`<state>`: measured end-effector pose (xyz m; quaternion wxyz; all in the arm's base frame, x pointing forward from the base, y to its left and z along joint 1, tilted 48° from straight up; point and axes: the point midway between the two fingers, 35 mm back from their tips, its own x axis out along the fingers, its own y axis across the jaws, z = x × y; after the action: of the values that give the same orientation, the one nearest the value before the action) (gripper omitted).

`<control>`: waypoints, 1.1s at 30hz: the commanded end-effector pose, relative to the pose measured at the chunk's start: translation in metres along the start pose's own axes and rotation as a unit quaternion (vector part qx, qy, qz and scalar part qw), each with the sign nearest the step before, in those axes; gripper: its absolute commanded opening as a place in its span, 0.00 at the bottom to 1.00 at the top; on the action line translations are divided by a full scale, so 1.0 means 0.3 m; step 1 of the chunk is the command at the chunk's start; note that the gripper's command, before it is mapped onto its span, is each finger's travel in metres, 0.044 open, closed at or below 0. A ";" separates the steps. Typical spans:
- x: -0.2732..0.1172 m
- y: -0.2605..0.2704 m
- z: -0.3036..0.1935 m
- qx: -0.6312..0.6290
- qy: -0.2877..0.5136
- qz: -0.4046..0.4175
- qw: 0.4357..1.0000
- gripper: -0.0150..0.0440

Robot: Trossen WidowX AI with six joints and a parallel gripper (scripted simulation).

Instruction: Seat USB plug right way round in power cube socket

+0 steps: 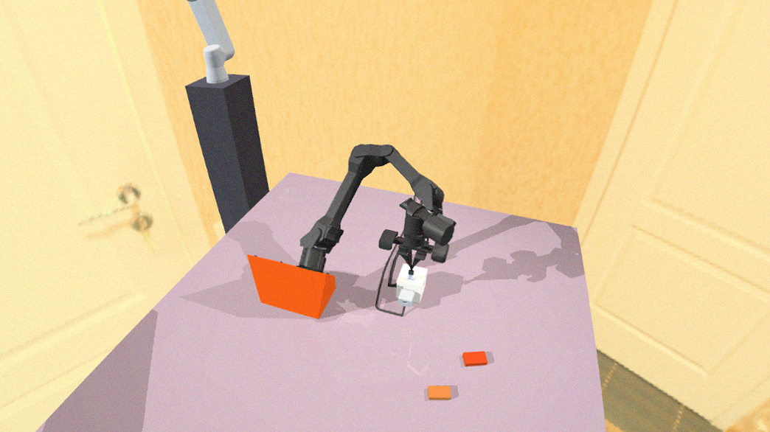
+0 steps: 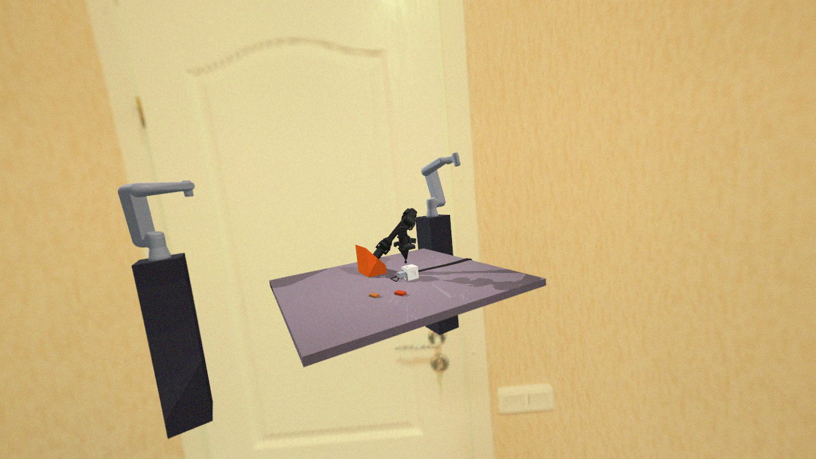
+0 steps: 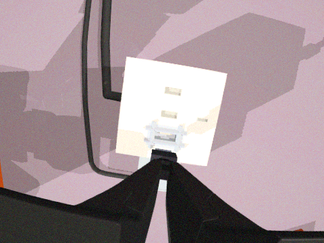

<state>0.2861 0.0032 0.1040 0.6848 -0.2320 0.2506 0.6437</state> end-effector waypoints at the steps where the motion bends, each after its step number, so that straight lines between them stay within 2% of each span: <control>1: 0.002 -0.001 0.002 -0.004 -0.003 -0.001 1.000 0.25; 33: 0.015 -0.001 0.008 -0.005 -0.015 -0.002 1.000 0.25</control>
<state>0.2864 0.0075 0.1030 0.6878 -0.2247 0.2411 0.6468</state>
